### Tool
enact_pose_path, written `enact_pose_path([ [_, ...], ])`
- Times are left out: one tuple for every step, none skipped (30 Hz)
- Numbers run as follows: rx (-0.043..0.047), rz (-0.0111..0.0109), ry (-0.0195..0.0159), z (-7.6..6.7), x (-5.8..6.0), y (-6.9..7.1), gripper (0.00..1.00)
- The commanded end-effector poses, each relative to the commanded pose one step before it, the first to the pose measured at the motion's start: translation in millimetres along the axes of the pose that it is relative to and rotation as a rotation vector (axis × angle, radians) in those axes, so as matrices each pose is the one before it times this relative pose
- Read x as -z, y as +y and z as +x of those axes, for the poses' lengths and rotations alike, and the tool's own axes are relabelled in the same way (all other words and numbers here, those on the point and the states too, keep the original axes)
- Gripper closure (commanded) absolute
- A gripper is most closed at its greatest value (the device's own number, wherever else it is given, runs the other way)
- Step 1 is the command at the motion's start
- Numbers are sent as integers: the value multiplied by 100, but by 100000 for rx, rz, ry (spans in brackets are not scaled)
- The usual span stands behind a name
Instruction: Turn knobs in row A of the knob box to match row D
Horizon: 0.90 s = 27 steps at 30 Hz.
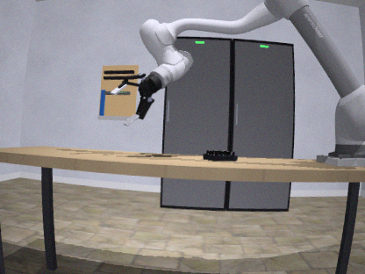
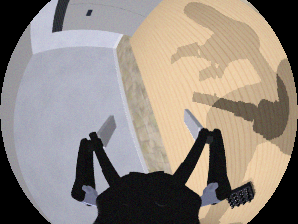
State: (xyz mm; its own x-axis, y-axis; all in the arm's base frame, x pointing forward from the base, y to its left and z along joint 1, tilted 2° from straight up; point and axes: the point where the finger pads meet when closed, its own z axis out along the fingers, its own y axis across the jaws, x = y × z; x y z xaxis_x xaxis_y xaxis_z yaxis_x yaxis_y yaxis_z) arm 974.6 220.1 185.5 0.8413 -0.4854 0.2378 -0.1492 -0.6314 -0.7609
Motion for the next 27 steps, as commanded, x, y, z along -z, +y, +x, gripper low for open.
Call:
enact_pose_path([
  [9004, -6756, -5336, -3280, 1891, 2161, 0],
  [1980, -1385, -1084, -712, 303, 447, 0],
  [1953, -1363, -1083, -713, 295, 438, 0],
  [0, 0, 0, 0, 0, 0, 0],
  [0, 0, 0, 0, 0, 0, 0],
  [4938, -3432, -2799, -1826, 751, 1115, 0],
  [1315, -910, -760, -505, 186, 287, 0],
  [2041, -1409, -1191, -790, 287, 444, 0],
  [1859, -1279, -1097, -730, 255, 400, 0],
  [1874, -1286, -1118, -745, 252, 399, 0],
  [1865, -1276, -1124, -750, 246, 393, 0],
  [1856, -1266, -1130, -755, 239, 386, 0],
  [1847, -1256, -1136, -760, 233, 380, 0],
  [1829, -1239, -1136, -761, 225, 371, 0],
  [1828, -1234, -1146, -769, 220, 365, 0],
  [1821, -1225, -1152, -773, 213, 358, 0],
  [1814, -1215, -1158, -778, 207, 351, 0],
  [1805, -1204, -1162, -781, 200, 344, 0],
  [1795, -1193, -1166, -784, 193, 336, 0],
  [1794, -1187, -1175, -790, 187, 329, 0],
  [0, 0, 0, 0, 0, 0, 0],
  [0, 0, 0, 0, 0, 0, 0],
  [4603, -3024, -3058, -2041, 480, 839, 0],
  [1187, -774, -798, -538, 109, 201, 0],
  [1898, -1233, -1285, -863, 172, 318, 0],
  [1743, -1127, -1189, -799, 151, 284, 0],
  [1633, -1052, -1121, -753, 136, 259, 0],
])
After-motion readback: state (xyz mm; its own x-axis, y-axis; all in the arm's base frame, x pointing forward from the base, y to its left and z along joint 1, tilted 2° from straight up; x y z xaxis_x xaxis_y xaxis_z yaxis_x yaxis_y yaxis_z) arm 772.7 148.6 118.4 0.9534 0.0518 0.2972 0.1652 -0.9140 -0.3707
